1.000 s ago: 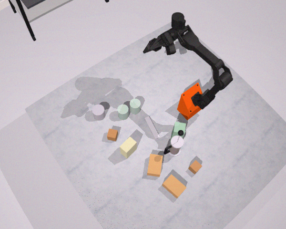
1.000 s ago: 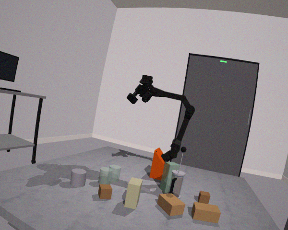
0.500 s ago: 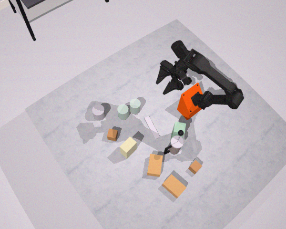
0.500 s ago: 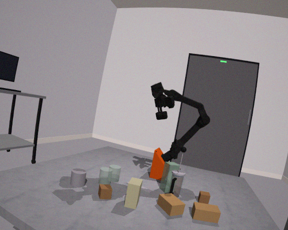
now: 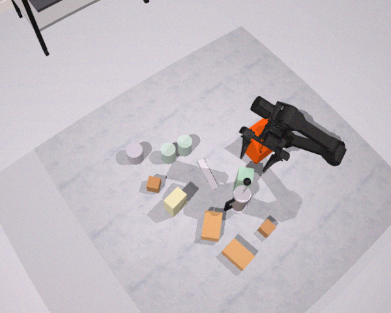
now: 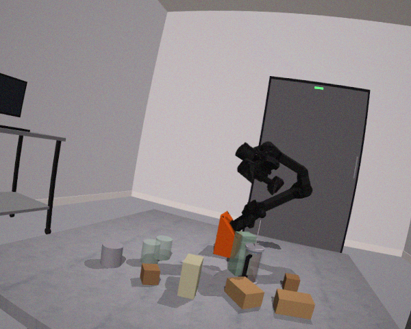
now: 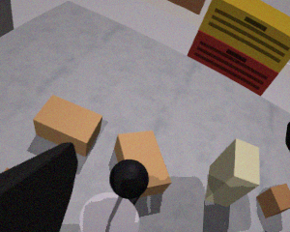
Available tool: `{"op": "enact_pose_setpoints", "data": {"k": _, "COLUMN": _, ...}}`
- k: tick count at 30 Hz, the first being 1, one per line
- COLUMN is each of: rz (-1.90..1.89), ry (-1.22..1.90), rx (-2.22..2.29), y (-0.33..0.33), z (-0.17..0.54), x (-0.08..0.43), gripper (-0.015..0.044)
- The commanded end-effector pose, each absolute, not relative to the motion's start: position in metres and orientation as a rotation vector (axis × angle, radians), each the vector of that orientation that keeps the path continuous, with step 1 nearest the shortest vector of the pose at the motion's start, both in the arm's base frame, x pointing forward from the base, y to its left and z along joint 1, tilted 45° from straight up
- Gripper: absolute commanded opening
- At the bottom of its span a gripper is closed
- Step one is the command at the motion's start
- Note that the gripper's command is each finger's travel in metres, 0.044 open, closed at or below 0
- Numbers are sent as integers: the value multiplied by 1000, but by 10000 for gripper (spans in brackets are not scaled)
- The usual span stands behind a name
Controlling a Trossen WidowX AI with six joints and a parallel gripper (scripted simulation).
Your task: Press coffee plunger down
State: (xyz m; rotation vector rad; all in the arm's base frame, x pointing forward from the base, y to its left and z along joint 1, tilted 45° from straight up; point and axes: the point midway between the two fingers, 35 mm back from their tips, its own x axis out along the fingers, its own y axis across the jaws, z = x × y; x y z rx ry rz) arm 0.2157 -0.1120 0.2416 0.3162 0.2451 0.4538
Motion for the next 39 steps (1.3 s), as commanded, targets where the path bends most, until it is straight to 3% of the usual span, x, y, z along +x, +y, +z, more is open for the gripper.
{"op": "enact_pose_setpoints", "data": {"k": 1, "rz": 476, "ry": 273, "rx": 424, "y": -96, "z": 232, "x": 214, "gripper": 440}}
{"op": "enact_pose_setpoints", "data": {"k": 7, "rz": 535, "ry": 286, "rx": 632, "y": -65, "z": 196, "x": 215, "gripper": 440}}
{"op": "enact_pose_setpoints", "data": {"k": 39, "rz": 572, "ry": 356, "rx": 602, "y": -50, "z": 174, "x": 229, "gripper": 440}}
